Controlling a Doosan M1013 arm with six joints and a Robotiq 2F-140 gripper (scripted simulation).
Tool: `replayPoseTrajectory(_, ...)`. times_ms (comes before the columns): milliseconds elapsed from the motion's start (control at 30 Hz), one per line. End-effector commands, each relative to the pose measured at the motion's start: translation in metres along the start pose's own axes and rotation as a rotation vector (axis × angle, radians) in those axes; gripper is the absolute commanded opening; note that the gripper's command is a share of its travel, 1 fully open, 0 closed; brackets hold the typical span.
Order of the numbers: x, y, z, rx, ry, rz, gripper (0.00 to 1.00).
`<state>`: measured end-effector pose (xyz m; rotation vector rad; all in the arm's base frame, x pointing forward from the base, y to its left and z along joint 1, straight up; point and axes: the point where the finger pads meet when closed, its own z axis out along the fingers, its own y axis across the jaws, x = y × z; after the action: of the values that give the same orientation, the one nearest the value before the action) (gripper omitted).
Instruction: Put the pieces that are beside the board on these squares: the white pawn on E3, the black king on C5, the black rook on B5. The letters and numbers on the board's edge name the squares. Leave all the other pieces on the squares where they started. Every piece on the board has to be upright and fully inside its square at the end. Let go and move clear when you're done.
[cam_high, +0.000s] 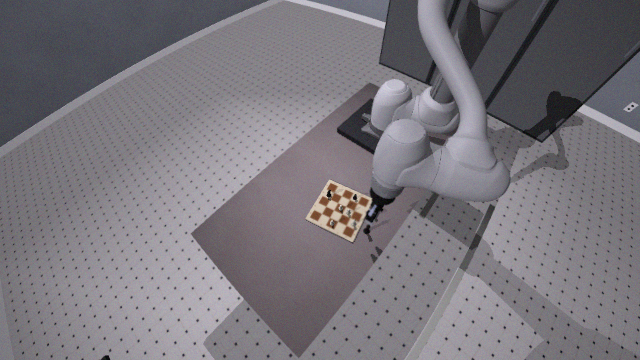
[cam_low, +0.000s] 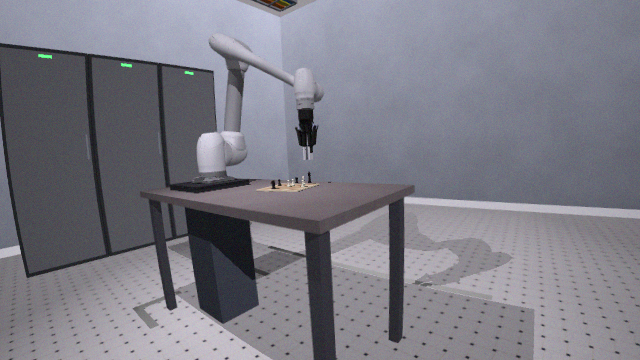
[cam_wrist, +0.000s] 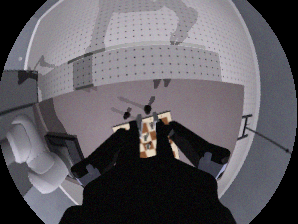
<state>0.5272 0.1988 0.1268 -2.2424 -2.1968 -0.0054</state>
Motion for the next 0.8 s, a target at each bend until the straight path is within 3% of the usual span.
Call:
replayPoseTrajectory(0, 0.0000, 0.0000, -0.0001, 0.000, 0.000, 0.000, 0.25)
replayPoseTrajectory(767, 0.0000, 0.0000, 0.0030, 0.000, 0.000, 0.000, 0.25)
